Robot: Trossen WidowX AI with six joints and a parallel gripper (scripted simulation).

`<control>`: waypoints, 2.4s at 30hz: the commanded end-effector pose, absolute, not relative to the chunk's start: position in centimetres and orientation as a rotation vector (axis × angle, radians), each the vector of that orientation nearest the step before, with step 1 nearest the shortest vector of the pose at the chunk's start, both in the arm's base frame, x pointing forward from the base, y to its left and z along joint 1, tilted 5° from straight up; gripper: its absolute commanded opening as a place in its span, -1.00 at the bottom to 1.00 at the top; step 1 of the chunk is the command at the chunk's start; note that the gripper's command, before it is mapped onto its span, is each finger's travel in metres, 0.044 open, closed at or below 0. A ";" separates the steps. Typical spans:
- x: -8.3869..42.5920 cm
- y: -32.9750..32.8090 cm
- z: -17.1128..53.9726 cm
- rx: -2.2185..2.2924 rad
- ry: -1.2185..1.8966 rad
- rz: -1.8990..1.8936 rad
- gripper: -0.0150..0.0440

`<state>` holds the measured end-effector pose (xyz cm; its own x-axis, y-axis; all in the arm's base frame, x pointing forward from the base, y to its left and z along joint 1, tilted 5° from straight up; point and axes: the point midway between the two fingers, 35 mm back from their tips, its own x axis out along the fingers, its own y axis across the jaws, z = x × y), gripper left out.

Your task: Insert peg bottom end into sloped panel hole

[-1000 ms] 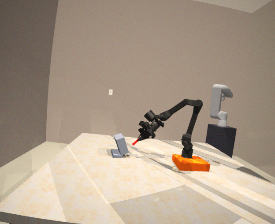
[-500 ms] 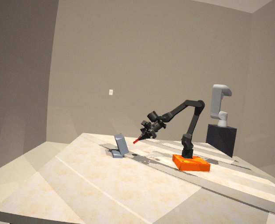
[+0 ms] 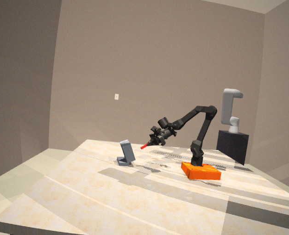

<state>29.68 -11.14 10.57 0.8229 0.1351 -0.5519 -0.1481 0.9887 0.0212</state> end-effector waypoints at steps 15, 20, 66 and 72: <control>28.3 -12.3 11.1 -0.062 0.488 0.118 -0.49; 28.6 -12.4 11.0 -0.066 0.483 0.116 -0.49; 32.1 -12.7 9.3 -0.097 0.416 0.089 -0.49; 32.5 -12.7 9.1 -0.097 0.414 0.089 -0.49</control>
<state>32.21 -12.65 9.25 0.9106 0.0713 -0.4071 -0.1116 0.9908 -0.0761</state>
